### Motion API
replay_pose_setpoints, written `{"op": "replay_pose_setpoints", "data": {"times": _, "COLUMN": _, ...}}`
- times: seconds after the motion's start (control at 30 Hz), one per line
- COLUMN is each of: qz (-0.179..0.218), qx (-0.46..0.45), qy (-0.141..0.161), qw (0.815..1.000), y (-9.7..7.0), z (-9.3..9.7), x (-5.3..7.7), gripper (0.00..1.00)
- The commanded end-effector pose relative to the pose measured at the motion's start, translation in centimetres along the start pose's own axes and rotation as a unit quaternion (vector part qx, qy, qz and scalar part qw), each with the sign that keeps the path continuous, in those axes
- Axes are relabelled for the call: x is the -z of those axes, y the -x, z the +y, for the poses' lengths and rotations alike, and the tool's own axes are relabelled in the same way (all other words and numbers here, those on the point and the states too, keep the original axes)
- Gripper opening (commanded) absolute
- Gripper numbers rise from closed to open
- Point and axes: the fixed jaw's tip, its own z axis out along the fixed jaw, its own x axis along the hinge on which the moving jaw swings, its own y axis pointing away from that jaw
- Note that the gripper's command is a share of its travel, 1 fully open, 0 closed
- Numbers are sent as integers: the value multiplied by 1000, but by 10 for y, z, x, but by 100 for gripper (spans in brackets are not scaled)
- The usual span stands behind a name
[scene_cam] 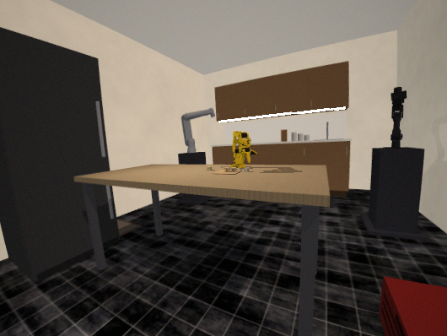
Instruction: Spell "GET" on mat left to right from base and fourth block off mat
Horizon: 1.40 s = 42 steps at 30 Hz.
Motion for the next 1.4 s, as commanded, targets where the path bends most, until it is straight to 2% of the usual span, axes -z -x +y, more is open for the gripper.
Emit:
{"op": "replay_pose_setpoints", "data": {"times": 0.0, "qz": 9, "qx": 3, "qy": -30, "qw": 1000, "y": -1, "z": -7, "x": 10, "gripper": 32}}
{"op": "replay_pose_setpoints", "data": {"times": 0.43, "qz": 9, "qx": 3, "qy": -30, "qw": 1000, "y": -1, "z": -7, "x": 9, "gripper": 32}}
{"op": "replay_pose_setpoints", "data": {"times": 0.8, "qz": 9, "qx": 3, "qy": -30, "qw": 1000, "y": -2, "z": -8, "x": 1, "gripper": 32}}
{"op": "replay_pose_setpoints", "data": {"times": 1.27, "qz": 9, "qx": 3, "qy": -30, "qw": 1000, "y": -2, "z": -9, "x": -21, "gripper": 32}}
{"op": "replay_pose_setpoints", "data": {"times": 1.37, "qz": 9, "qx": 3, "qy": -30, "qw": 1000, "y": -2, "z": -9, "x": -22, "gripper": 32}}
